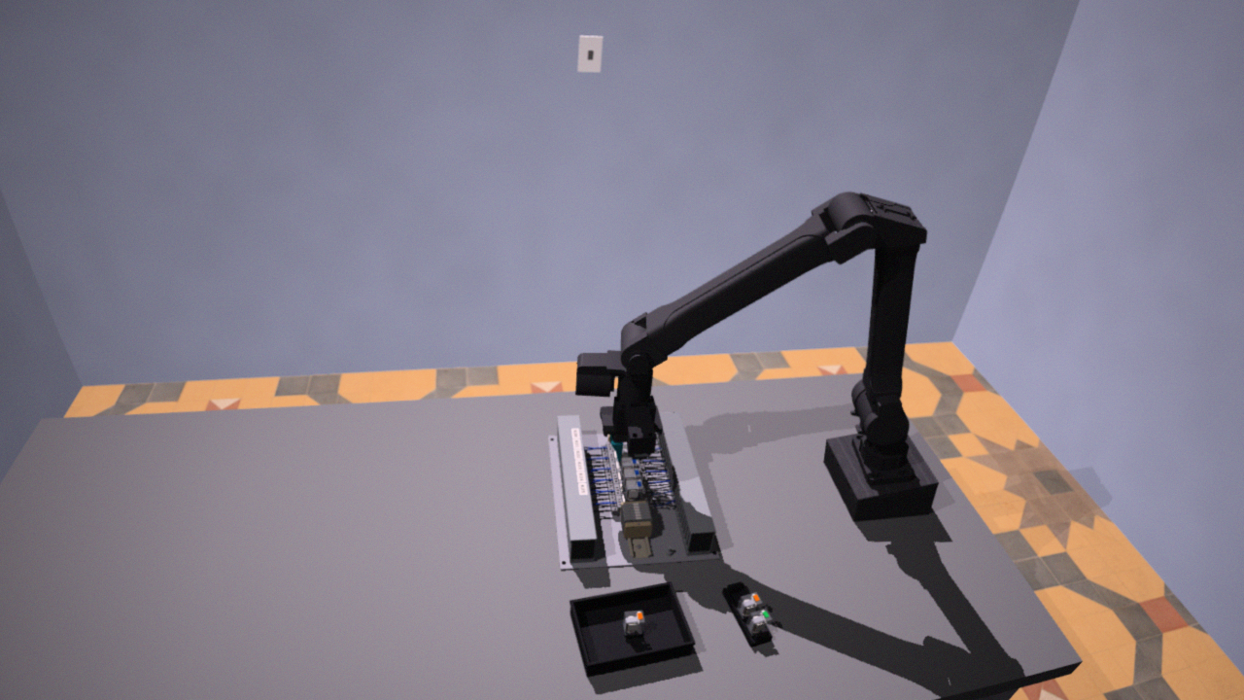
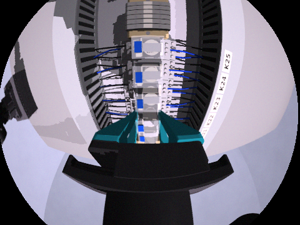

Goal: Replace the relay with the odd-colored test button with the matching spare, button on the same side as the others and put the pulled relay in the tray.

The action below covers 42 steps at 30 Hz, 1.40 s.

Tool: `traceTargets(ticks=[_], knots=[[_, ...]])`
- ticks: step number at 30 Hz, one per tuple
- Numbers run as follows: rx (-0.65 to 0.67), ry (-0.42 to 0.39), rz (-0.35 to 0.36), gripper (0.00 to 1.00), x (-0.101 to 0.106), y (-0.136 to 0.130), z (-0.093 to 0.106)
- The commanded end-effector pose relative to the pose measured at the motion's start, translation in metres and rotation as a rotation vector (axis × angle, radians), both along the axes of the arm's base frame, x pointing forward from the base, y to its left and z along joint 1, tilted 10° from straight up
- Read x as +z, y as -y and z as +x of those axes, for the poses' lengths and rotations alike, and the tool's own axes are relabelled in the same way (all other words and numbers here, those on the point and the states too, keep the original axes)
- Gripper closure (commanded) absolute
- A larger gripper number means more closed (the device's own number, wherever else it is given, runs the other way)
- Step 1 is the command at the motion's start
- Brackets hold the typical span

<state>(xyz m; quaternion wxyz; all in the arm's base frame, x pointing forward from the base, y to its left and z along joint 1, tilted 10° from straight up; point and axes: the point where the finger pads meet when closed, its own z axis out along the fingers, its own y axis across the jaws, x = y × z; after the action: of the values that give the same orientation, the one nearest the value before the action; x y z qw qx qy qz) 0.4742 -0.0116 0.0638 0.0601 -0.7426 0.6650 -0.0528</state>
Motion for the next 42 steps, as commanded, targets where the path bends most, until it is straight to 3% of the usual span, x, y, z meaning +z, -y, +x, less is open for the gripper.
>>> traceTargets(ticks=[1,42], knots=[[0.002,0.071,0.003,1.0,0.036,-0.003,0.02],[0.002,0.054,0.003,1.0,0.022,-0.003,0.017]])
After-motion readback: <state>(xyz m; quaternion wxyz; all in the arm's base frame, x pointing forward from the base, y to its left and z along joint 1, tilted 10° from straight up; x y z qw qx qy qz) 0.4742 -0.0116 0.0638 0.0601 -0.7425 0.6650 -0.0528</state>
